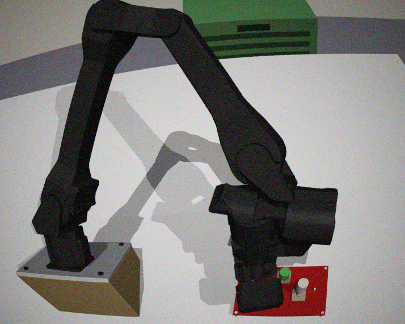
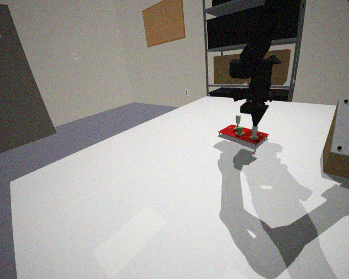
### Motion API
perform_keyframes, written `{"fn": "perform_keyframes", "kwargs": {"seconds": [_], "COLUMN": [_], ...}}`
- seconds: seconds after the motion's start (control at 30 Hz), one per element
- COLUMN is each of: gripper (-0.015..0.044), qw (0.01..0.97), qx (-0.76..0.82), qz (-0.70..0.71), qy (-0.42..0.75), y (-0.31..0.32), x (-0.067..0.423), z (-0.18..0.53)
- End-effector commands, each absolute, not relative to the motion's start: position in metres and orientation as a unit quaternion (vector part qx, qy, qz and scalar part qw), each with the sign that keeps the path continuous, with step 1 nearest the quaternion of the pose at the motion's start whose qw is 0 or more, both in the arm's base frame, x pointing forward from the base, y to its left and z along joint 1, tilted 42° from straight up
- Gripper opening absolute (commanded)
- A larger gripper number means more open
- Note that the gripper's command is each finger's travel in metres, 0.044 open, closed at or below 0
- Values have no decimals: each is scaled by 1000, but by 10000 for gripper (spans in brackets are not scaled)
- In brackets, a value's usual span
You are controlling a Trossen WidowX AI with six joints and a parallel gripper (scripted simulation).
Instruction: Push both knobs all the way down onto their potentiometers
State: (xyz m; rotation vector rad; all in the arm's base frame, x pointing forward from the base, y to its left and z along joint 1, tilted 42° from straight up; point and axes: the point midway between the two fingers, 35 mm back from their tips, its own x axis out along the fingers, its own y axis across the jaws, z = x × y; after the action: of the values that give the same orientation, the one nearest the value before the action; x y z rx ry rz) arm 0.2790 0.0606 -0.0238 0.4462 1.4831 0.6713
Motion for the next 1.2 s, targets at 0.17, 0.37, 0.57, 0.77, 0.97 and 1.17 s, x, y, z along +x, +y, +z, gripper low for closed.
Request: {"fn": "perform_keyframes", "kwargs": {"seconds": [0.17,0.37,0.57,0.77,0.97,1.17], "gripper": [0,0,0,0,0,0], "qw": [659,659,659,659,659,659], "qx": [192,192,192,192,192,192], "qz": [307,307,307,307,307,307], "qy": [659,659,659,659,659,659], "y": [71,71,71,71,71,72], "x": [279,279,279,279,279,279], "z": [-33,-33,-33,-33,-33,-34]}}
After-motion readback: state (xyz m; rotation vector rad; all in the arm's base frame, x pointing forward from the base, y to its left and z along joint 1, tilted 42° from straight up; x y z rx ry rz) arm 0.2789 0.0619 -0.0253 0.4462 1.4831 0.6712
